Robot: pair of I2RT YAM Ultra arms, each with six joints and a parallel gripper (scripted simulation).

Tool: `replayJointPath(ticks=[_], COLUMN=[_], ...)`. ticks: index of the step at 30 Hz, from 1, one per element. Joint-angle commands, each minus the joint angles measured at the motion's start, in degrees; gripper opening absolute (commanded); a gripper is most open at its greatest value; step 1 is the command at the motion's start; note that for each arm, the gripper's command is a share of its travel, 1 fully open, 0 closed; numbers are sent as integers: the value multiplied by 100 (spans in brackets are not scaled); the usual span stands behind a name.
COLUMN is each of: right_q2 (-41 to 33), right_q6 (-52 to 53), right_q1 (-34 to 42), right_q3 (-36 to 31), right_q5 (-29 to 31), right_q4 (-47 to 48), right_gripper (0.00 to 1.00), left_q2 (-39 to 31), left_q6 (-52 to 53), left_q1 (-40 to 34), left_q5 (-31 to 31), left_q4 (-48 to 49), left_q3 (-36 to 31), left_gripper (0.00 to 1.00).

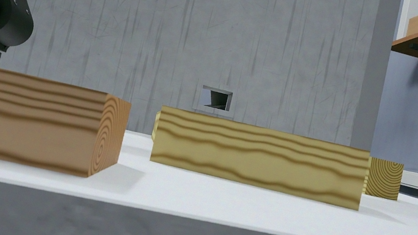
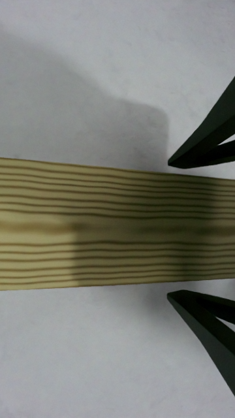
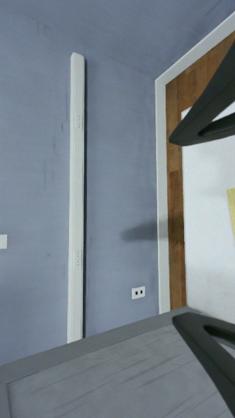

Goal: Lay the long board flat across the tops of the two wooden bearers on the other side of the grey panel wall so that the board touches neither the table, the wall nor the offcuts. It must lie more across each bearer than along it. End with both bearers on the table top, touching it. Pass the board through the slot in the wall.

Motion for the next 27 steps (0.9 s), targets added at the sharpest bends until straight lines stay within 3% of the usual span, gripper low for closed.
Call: replayJointPath(ticks=[1, 17, 18, 27], right_q2=[-61, -61, -61, -61], right_q6=[-1, -1, -1, -1], right_q1=[67, 67, 67, 67], right_q3=[11, 11, 11, 11], right_q5=[-23, -23, -23, -23], right_q4=[-88, -88, -88, -88], right_gripper=[100, 100, 100, 100], left_q2=[98, 101, 16, 18], left_q6=[66, 20, 36, 50], left_q1=[92, 39, 32, 32], left_q5=[55, -25, -47, -48], left_q4=[270, 273, 220, 240], left_q3=[-95, 71, 156, 121], left_gripper=[76, 76, 0, 0])
